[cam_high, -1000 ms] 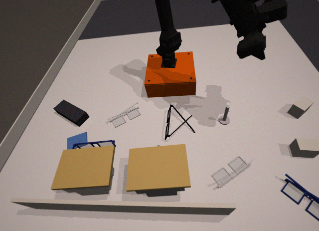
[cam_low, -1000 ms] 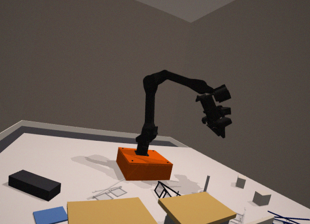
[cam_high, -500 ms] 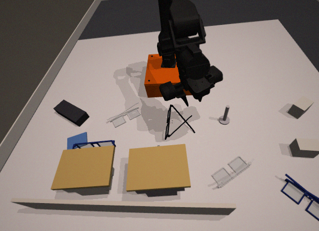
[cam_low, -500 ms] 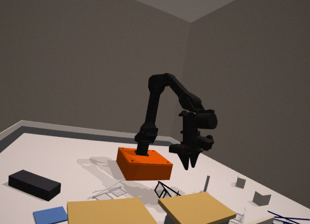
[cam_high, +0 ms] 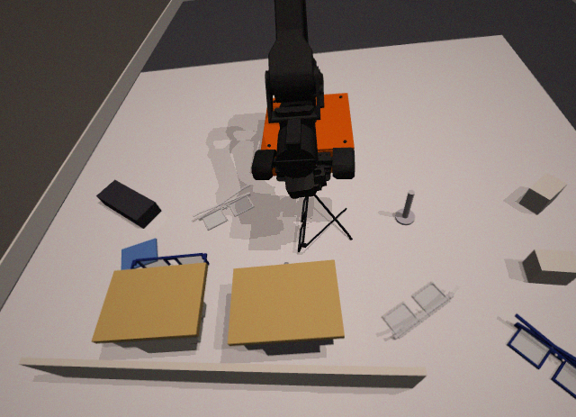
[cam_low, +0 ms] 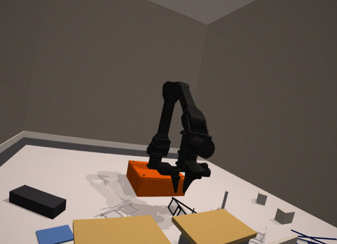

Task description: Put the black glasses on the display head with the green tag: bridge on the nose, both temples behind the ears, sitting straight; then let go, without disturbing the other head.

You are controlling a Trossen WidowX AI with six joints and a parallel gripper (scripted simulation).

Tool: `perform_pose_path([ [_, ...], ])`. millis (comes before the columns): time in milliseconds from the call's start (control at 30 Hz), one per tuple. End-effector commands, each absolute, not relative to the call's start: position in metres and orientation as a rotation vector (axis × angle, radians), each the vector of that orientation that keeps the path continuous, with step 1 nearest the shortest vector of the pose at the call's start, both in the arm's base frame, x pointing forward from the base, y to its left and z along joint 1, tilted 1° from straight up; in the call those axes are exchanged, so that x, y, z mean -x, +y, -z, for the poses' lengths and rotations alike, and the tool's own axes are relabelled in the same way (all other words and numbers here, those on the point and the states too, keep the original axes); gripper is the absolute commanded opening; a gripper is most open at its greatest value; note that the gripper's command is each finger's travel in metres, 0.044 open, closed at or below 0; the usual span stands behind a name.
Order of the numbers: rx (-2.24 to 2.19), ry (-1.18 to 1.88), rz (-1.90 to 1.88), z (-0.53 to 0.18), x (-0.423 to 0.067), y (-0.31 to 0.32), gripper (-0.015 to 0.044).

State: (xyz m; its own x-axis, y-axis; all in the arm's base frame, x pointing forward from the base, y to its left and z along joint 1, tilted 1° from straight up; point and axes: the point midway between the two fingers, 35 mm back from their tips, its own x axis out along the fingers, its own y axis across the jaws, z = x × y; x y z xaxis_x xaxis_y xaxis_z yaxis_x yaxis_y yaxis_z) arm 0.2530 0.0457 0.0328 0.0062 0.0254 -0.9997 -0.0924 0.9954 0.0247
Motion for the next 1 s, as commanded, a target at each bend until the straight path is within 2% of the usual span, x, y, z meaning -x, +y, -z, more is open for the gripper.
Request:
perform_pose_path([
  [0,0.047,1.566,-0.08,-0.032,-0.252,0.044,0.012],
  [967,0.047,1.566,-0.08,0.005,-0.255,0.042,0.012],
])
